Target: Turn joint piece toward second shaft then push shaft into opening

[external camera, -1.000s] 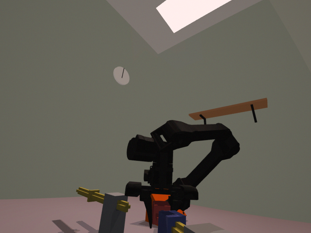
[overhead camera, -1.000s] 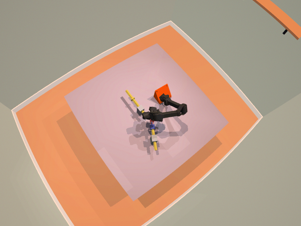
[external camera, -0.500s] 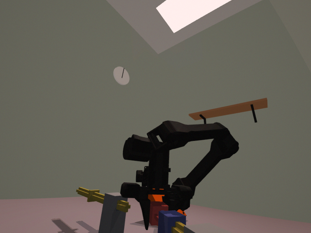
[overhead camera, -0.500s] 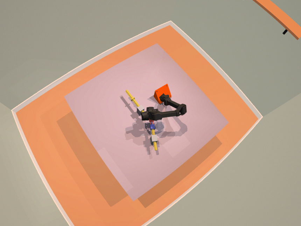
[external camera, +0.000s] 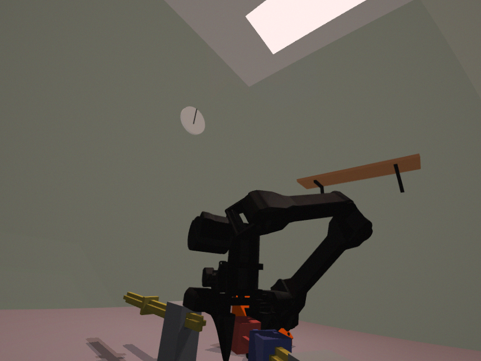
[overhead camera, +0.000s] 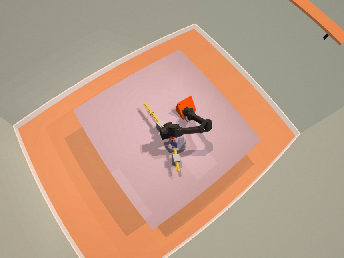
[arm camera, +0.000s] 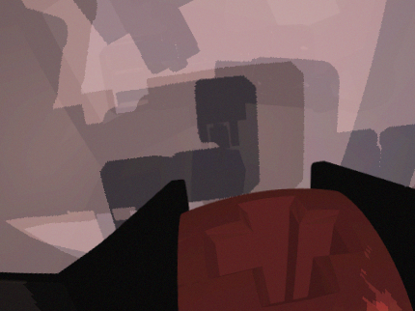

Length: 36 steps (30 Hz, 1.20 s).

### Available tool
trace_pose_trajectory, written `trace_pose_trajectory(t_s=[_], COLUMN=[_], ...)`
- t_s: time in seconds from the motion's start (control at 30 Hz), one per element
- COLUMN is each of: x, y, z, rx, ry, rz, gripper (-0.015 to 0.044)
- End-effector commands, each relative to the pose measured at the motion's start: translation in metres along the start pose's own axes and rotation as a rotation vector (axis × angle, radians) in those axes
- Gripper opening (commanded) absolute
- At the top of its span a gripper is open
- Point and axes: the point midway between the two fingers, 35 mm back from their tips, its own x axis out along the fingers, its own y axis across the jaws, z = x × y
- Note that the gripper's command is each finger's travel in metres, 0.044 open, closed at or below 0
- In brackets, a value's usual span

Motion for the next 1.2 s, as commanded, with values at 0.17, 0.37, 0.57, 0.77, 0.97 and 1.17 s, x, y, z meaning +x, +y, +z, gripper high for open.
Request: trace_pose_trajectory(t_s=[0.17,0.37,0.57,0.77,0.97,1.17], x=[0.001,0.002,0.003,0.003,0.003,0.003], y=[0.007,0.011,0.015,0.016,0.016,0.016], z=[-0.001,-0.001,-0.003,-0.003,-0.003,-0.003], rx=[-0.146,-0.235,-0.325,-0.34,-0.348,-0.336], ry=[0.024,0.038,0.053,0.056,0.057,0.054], rz=[-0.005,-0.009,-0.015,-0.016,-0.017,-0.017], gripper=[0.0,0.0,0.0,0.0,0.0,0.0])
